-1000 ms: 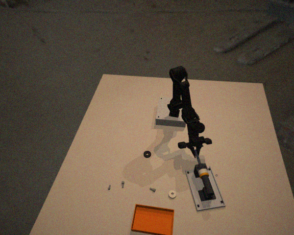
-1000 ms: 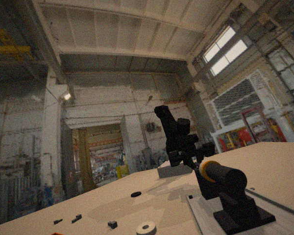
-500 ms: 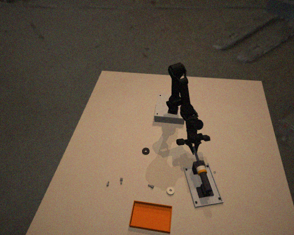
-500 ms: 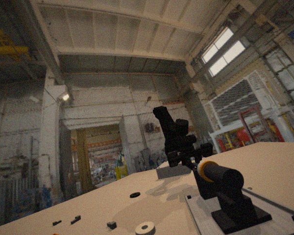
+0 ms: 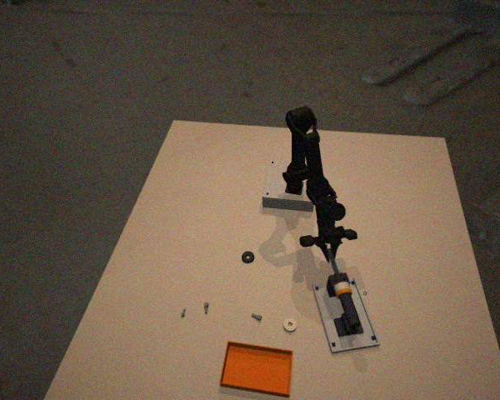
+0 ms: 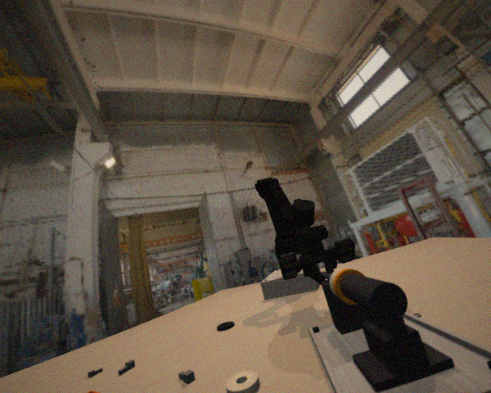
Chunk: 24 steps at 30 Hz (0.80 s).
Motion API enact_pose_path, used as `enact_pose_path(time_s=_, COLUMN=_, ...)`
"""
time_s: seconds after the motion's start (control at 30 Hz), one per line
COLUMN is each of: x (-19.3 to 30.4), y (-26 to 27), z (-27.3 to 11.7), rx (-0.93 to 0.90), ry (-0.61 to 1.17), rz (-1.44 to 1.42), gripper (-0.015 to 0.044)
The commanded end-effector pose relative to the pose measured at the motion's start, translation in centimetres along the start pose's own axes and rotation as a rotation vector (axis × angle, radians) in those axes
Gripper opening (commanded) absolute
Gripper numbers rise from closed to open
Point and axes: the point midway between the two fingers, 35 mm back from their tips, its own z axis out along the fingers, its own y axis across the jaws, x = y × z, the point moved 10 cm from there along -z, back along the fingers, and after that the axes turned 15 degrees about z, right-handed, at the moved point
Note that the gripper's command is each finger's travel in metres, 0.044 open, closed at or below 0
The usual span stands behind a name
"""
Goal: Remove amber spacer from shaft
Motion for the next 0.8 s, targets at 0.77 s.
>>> enact_pose_path(time_s=0.77, x=0.25, y=-0.08, z=-0.26, rx=0.003, ry=-0.001, rz=0.003, gripper=0.0000)
